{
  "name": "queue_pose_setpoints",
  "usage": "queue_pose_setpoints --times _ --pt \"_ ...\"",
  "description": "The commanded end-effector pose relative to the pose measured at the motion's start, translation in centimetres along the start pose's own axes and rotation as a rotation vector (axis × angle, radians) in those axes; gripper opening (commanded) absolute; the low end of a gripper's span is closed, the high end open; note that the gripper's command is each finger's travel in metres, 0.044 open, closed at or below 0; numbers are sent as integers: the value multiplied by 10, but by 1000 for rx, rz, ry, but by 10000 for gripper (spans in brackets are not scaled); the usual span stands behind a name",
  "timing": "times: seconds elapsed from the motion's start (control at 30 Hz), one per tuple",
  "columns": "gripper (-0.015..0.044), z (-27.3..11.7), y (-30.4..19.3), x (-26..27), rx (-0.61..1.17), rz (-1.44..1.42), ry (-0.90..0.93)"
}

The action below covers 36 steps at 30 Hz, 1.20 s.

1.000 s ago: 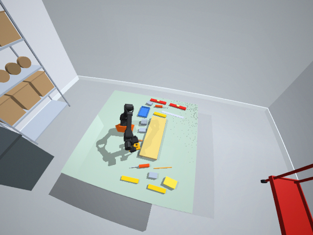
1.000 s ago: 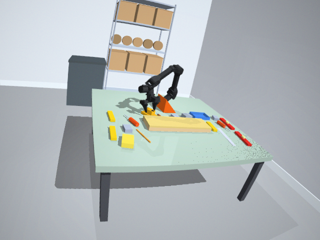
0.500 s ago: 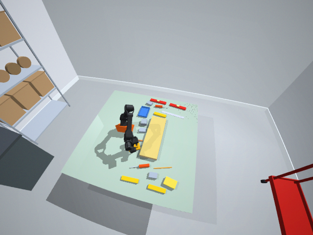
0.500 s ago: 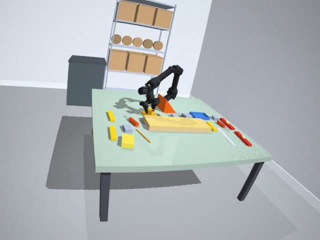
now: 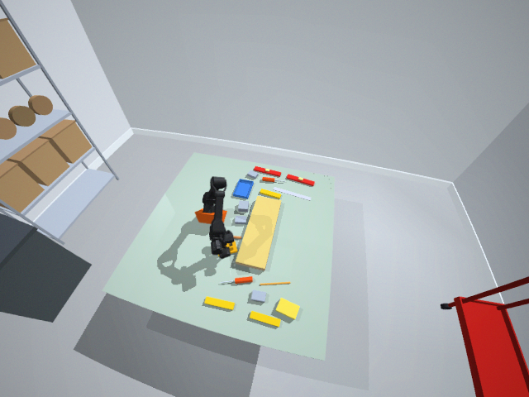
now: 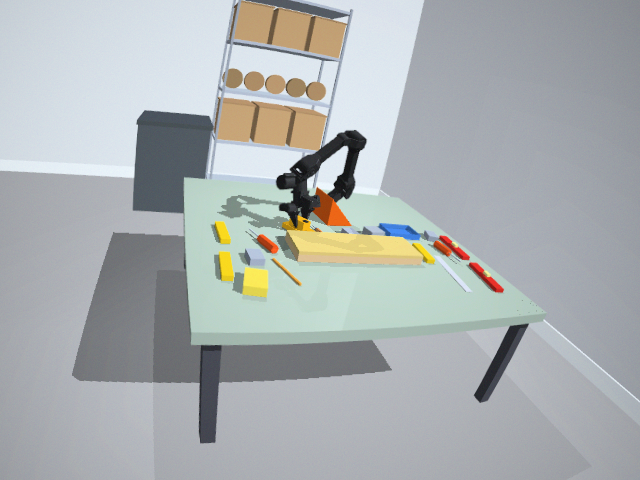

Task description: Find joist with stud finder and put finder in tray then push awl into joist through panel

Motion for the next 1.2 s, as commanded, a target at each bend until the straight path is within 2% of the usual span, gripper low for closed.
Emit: queue_pose_setpoints --times 0.0,0.27,0.47,0.83,1.17 --pt "215 1 0 1 -2 4 3" --pt "161 1 0 1 -2 4 3" --pt "4 -21 7 -2 -1 5 1" --pt "0 -93 26 2 0 6 1" --pt "0 -98 45 -13 9 79 -25"
Point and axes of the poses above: the point midway between the two fingers, 35 mm back from their tips, its own z axis out along the fingers, its own x axis across the jaws, y = z × x, the point moved 1 cm from there along -z, back along the fingers, and after that the axes turned 6 degrees about z, right-handed, at the moved point
